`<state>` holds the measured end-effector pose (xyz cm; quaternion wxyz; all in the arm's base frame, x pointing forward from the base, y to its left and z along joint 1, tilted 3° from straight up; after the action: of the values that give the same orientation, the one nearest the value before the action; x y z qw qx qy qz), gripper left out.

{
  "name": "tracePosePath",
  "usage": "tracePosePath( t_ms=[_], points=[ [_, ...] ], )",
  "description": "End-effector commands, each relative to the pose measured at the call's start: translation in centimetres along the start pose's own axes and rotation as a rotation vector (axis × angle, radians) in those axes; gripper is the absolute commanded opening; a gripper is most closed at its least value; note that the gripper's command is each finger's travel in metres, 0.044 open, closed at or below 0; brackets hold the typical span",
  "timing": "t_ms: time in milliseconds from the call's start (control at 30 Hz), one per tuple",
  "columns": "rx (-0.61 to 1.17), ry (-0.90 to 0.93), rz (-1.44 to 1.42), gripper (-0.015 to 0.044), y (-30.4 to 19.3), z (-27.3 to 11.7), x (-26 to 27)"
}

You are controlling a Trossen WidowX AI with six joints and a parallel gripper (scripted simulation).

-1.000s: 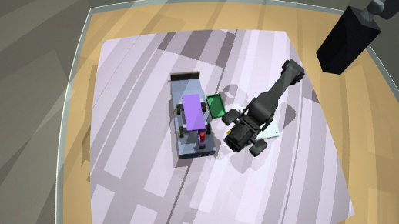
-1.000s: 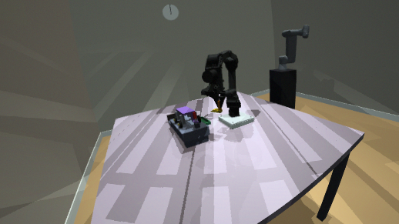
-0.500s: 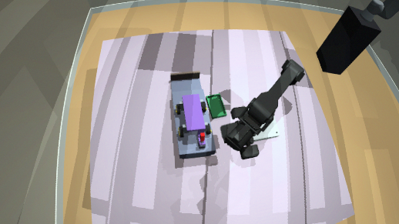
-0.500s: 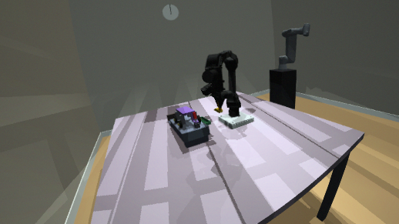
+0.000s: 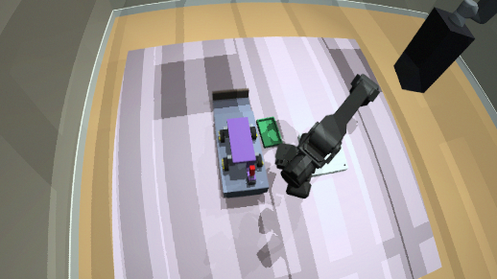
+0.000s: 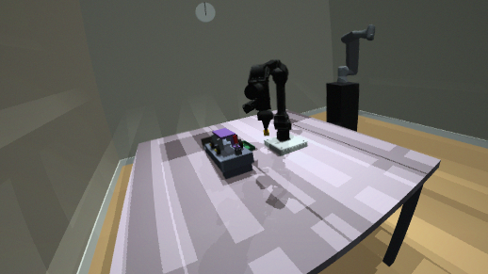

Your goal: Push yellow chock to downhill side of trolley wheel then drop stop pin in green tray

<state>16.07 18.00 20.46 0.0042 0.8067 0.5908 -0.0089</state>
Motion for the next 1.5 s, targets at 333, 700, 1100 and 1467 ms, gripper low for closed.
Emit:
tracePosePath(
  t_ms=[333, 700, 1100, 1467],
  points=[
    [-0.003, -0.001, 0.477, 0.0000, 0.0, -0.1, 0.0],
    [-0.003, -0.003, 0.854, 0.0000, 0.1, -0.1, 0.0],
    [-0.003, -0.004, 1.110, 0.0000, 0.1, -0.1, 0.1],
    [-0.006, -0.004, 1.110, 0.0000, 1.8, 0.1, -1.8]
  ],
)
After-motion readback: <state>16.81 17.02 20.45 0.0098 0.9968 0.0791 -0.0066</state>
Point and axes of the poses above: the point midway between the two fingers, 35 mm back from their tips, its own z axis out along the fingers, its own x axis across the jaws, y = z × x, the point moved 3 cm from there along -z, back along the fingers, and after that the axes turned 2 degrees about z, right-handed, at the moved point
